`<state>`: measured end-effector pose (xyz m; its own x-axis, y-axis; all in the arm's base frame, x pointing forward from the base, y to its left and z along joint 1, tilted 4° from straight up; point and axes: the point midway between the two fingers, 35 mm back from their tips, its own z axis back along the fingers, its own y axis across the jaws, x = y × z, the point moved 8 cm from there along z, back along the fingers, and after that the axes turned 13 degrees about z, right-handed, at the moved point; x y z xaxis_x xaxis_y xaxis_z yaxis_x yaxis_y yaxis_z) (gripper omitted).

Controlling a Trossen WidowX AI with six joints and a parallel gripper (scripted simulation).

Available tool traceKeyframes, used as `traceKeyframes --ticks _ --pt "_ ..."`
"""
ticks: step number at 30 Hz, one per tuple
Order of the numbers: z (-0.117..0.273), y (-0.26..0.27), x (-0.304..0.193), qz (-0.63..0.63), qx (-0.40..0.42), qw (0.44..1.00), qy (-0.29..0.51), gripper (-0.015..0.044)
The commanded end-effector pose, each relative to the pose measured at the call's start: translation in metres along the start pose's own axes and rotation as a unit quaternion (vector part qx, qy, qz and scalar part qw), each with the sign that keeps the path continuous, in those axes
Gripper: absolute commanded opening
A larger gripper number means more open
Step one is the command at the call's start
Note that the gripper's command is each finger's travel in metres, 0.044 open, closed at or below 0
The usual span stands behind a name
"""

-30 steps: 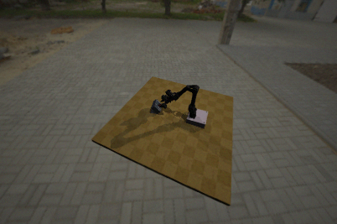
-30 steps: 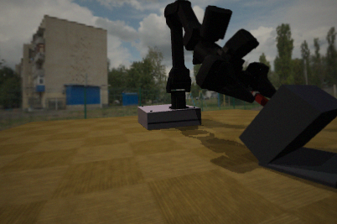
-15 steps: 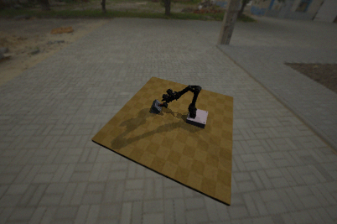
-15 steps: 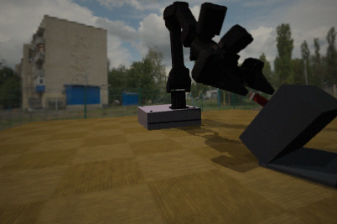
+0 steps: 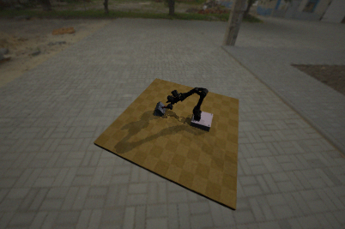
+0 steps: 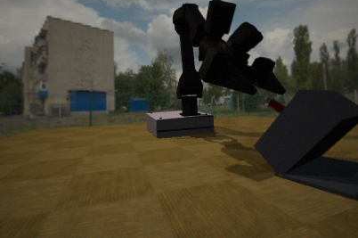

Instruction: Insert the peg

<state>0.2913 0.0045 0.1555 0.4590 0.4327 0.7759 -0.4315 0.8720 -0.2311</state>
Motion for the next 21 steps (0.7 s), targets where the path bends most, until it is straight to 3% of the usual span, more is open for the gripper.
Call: traceKeyframes --ticks 1,21 --pt "0.004 0.000 0.000 0.001 0.002 1.000 0.000 0.0440" --pt "0.025 -0.002 0.001 0.001 0.001 1.000 0.001 0.0440"
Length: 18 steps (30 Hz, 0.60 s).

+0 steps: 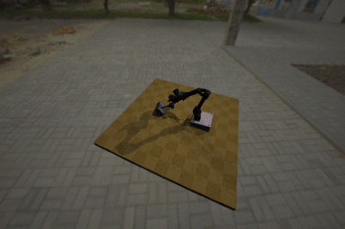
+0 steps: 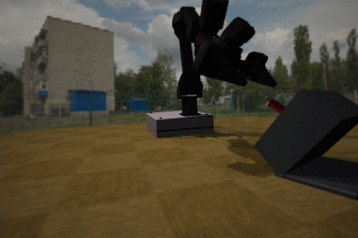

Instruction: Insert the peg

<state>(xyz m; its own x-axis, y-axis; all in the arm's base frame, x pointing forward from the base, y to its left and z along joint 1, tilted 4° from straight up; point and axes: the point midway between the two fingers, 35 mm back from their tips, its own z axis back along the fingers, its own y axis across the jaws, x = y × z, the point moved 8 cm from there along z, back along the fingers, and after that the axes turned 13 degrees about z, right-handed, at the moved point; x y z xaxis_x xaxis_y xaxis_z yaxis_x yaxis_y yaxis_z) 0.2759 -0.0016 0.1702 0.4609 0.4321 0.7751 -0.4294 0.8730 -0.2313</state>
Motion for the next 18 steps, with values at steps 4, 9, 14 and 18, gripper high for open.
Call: traceKeyframes --ticks 4,9,14,18 --pt "0.007 0.000 0.000 0.001 0.002 1.000 0.000 0.0440" --pt "0.012 0.000 0.000 0.001 0.002 1.000 0.001 0.0440" --pt "0.018 -0.001 0.000 0.001 0.002 1.000 0.001 0.0440" --pt "0.022 -0.001 0.000 0.001 0.001 1.000 0.001 0.0440"
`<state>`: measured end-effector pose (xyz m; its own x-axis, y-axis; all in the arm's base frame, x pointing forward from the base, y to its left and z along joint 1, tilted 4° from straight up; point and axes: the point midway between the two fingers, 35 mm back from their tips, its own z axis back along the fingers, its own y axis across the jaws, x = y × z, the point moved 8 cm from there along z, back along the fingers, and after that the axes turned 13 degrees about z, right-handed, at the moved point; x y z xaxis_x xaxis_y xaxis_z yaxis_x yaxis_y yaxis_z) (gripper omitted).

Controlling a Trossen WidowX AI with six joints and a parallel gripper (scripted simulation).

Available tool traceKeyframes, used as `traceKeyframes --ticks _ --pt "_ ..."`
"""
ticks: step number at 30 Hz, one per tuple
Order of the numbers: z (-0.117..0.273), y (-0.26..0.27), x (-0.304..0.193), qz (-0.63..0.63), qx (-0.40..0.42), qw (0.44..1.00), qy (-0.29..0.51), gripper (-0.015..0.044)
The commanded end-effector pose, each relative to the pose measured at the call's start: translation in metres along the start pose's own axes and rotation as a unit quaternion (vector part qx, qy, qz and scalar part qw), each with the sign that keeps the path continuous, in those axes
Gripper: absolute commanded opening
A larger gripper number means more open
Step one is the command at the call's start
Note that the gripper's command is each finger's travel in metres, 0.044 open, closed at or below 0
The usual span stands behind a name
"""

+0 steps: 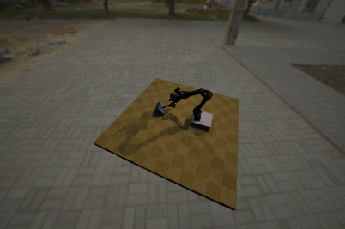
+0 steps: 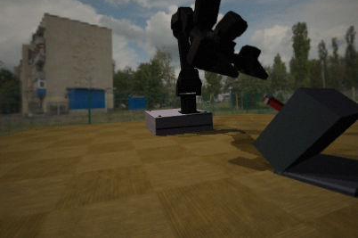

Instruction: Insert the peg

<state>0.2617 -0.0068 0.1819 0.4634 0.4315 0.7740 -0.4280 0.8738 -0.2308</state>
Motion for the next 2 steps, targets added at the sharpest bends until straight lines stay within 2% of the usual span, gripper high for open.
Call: traceKeyframes --ticks 1,2 --pt "0.0042 0.0000 0.0001 0.001 0.002 1.000 0.000 0.0440" --pt "0.0053 0.0000 0.0001 0.001 0.002 1.000 0.000 0.0440"
